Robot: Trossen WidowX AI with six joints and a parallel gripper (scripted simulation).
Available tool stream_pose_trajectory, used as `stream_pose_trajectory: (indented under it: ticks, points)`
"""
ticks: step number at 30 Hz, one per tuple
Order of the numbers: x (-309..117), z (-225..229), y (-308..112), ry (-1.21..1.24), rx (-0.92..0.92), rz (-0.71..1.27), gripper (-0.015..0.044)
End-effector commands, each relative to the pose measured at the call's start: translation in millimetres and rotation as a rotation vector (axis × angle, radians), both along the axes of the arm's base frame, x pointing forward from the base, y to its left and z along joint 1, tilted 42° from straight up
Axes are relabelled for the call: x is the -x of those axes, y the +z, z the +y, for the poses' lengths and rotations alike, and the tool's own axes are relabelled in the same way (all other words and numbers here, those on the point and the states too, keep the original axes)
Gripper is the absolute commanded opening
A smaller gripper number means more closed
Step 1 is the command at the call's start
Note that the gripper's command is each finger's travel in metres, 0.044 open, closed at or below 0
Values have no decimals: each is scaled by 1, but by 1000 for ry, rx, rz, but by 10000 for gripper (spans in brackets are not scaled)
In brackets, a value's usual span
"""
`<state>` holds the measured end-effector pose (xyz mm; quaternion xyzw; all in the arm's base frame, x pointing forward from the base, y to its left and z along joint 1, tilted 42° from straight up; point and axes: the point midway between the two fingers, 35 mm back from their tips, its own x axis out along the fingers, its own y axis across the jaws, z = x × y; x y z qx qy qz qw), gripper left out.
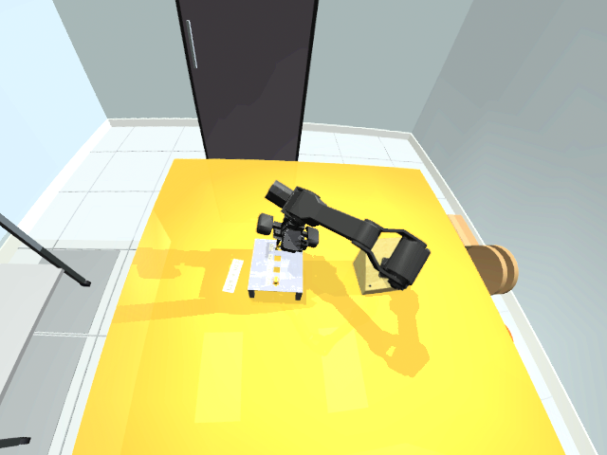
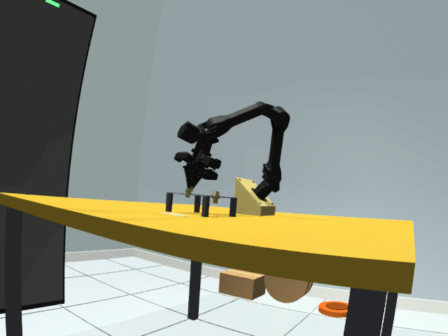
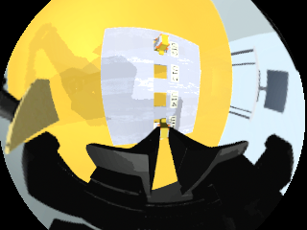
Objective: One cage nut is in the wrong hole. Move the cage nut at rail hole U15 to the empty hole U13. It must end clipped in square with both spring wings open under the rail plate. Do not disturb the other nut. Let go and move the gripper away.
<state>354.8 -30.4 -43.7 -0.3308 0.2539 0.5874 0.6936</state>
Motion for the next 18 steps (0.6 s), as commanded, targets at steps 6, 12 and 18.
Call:
stream_pose_trajectory:
  ticks: [6,12,18]
  points:
    - [-1,-1,0,13,4,10,31]
    - [-1,-1,0,14,4,10,31]
    - [-1,-1,0,14,4,10,31]
